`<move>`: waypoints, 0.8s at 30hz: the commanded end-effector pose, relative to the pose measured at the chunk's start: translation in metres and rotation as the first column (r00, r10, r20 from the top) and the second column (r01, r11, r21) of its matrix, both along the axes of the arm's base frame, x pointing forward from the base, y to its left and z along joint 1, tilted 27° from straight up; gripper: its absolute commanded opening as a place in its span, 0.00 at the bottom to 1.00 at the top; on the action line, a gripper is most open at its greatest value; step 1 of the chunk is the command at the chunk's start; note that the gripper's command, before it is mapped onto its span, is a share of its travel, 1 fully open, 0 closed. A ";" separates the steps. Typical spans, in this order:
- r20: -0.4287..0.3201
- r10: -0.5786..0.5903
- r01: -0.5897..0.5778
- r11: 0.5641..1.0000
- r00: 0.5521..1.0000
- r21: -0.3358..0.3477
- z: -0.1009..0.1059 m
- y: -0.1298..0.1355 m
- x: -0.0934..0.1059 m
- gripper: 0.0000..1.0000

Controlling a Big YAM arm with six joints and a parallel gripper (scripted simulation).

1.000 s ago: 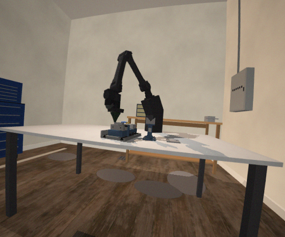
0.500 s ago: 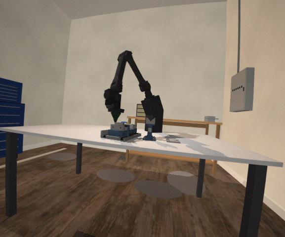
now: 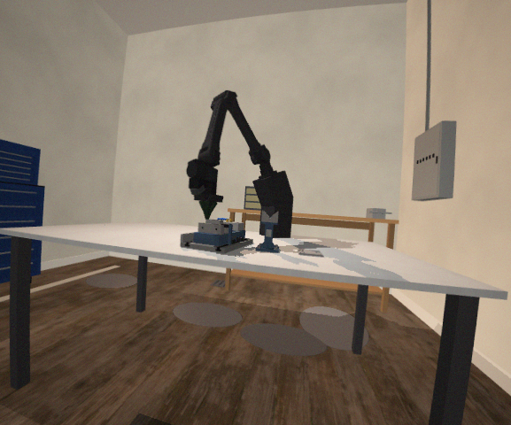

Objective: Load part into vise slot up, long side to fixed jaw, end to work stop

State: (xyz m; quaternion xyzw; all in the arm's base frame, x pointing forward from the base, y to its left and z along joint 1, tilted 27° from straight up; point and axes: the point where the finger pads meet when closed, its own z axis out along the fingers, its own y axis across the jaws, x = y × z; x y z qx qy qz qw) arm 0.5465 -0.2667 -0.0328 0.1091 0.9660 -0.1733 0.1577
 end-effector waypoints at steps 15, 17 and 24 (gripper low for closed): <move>-0.003 0.003 -0.003 1.000 1.000 0.005 -0.013 0.010 0.004 0.00; -0.003 0.003 -0.003 1.000 1.000 0.005 -0.013 0.010 0.003 0.00; -0.003 0.004 -0.004 1.000 1.000 0.006 -0.013 0.011 0.004 0.00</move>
